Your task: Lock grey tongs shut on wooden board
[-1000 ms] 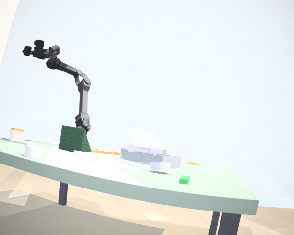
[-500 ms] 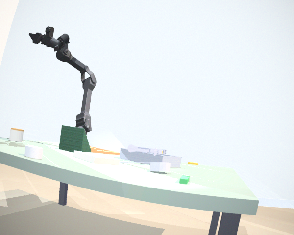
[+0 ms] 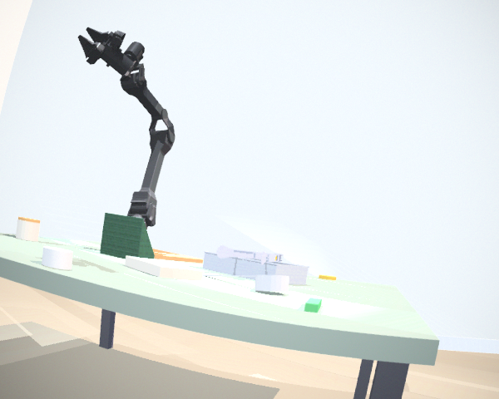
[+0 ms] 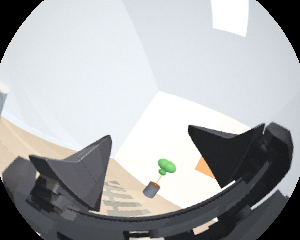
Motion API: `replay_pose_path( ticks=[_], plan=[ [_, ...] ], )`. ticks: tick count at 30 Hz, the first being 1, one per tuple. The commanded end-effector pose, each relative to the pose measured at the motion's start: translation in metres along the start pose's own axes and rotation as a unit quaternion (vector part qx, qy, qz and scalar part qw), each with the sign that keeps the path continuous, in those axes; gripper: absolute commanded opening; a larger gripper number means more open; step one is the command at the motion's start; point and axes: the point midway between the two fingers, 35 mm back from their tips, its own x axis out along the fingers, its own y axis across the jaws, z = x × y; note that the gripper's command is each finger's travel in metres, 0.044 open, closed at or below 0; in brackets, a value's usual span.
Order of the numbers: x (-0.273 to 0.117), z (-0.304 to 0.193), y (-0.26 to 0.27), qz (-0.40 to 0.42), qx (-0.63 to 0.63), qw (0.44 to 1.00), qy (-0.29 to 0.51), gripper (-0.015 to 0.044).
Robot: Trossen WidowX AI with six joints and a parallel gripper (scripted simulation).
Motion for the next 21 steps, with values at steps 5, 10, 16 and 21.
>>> replay_pose_path(
  ticks=[5, 10, 16, 21],
  plan=[
    [-0.063, 0.105, 0.071, 0.123, -0.086, 0.979, -0.136, 0.044],
    [-0.121, 0.158, 0.115, 0.197, -0.134, 0.947, -0.217, 0.044],
    [-0.203, 0.204, 0.167, 0.282, -0.199, 0.886, -0.309, 0.044],
    [-0.268, 0.224, 0.2, 0.339, -0.237, 0.834, -0.366, 0.044]
  ],
)
